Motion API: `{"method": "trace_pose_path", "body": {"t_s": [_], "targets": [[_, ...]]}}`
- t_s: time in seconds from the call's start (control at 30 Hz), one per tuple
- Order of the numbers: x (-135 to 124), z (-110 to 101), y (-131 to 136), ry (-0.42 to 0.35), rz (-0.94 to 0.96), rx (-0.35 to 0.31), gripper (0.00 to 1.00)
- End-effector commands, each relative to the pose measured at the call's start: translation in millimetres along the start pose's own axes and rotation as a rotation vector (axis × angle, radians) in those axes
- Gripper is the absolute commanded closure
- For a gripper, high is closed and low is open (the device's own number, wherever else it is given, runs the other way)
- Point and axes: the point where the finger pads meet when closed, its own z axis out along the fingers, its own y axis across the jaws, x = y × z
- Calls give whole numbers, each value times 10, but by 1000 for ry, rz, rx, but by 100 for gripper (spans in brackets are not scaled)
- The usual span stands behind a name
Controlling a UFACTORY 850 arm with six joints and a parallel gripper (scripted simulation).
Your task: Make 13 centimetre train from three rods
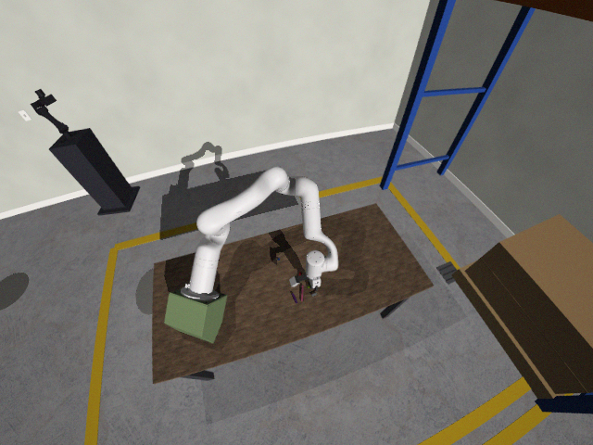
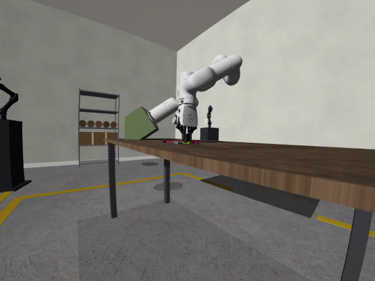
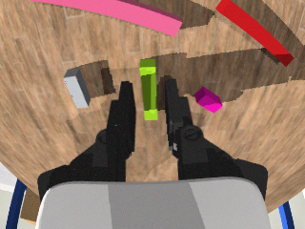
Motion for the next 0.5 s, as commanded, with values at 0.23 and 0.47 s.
{"method": "trace_pose_path", "body": {"t_s": [0.23,0.47], "targets": [[-6,64,-2,-1,0,1,76],[-6,66,-2,-1,0,1,76]]}}
